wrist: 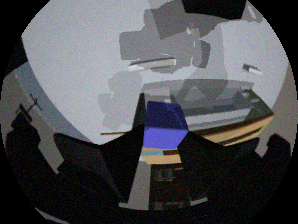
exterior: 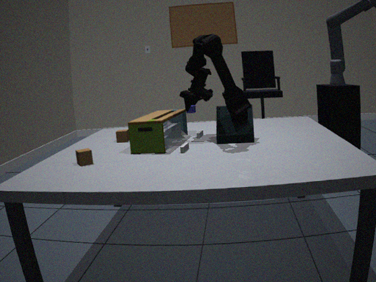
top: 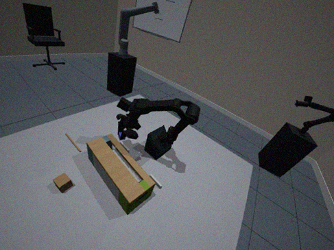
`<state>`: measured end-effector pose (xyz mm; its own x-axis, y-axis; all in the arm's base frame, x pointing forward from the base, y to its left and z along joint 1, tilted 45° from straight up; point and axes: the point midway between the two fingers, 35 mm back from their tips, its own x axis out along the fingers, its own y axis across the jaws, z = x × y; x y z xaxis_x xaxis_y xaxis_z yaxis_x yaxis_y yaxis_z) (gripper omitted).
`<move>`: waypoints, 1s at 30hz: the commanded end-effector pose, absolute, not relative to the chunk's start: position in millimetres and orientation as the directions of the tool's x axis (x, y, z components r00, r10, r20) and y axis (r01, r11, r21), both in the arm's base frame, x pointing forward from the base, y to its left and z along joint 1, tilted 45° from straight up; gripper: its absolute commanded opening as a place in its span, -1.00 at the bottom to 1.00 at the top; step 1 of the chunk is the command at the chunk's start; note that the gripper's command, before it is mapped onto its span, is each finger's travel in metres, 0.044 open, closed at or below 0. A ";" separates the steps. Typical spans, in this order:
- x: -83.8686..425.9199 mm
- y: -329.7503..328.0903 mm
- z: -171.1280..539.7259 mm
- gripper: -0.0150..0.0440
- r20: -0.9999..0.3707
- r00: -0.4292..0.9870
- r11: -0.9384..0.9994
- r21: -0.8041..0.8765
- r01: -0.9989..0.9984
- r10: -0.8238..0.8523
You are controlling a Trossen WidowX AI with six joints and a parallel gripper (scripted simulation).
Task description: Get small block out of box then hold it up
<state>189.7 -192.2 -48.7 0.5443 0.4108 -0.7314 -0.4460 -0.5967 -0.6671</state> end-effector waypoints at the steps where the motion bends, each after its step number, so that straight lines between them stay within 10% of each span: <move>1: 187.2 -202.5 -32.1 -0.49 -0.752 0.540 -0.563 -0.649 -0.512 0.377; 30: 182.4 -214.2 -6.7 -0.49 -0.778 0.534 -0.500 -0.624 -0.601 0.330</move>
